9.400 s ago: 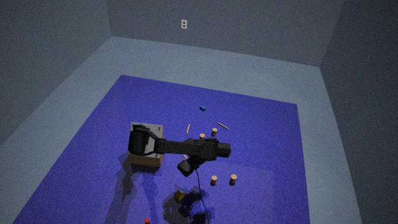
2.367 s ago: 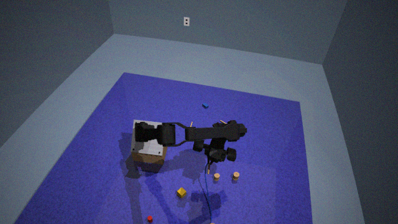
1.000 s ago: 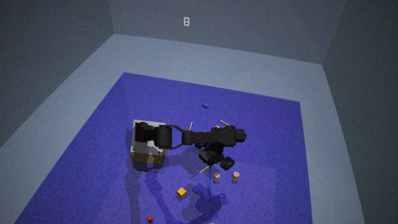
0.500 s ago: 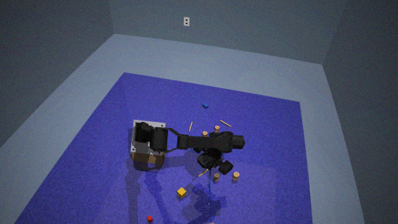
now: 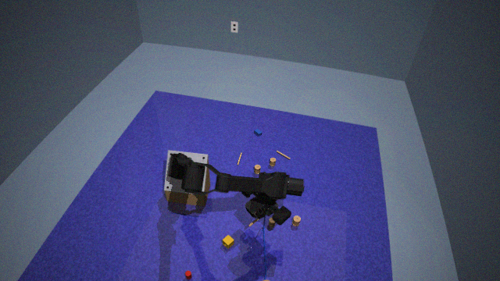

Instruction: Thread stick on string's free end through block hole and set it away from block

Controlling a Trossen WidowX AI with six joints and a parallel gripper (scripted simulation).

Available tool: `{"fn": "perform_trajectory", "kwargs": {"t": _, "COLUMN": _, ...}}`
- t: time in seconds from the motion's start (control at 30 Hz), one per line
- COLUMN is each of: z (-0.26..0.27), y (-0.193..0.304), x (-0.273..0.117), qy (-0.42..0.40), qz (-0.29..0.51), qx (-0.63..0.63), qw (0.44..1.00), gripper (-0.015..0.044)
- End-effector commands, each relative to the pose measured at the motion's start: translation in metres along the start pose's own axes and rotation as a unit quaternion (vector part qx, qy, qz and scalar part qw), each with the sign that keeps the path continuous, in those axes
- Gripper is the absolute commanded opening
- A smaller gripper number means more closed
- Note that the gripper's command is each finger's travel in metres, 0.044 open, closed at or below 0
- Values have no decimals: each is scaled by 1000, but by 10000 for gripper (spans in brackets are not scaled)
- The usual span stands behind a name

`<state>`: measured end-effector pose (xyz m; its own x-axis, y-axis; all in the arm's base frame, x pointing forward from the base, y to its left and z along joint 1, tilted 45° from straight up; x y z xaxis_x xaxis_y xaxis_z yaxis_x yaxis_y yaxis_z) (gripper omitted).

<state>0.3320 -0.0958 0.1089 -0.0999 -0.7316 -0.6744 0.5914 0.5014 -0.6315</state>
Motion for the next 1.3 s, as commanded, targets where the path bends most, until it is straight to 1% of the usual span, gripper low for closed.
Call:
{"fn": "perform_trajectory", "kwargs": {"t": 0.0, "z": -1, "y": -3, "x": 5, "qy": -1, "qz": 8, "qx": -1, "qw": 1000, "gripper": 0}}
{"fn": "perform_trajectory", "kwargs": {"t": 0.67, "z": 5, "y": -19, "x": 26, "qy": -28, "qz": 49, "qx": 2, "qw": 998, "gripper": 0}}
{"fn": "perform_trajectory", "kwargs": {"t": 1.27, "z": 8, "y": -1, "x": 25, "qy": -28, "qz": 49, "qx": 2, "qw": 998, "gripper": 0}}
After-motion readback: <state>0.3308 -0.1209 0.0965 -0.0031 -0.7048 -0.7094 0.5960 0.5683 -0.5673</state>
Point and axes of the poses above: the point midway between the two fingers, 35 mm back from their tips, its own x axis out along the fingers, its own z axis across the jaws, y = z × x, the point moved 5 cm from there along -x, back along the fingers, and after that the axes turned 3 degrees about -x, right-handed, at the moved point
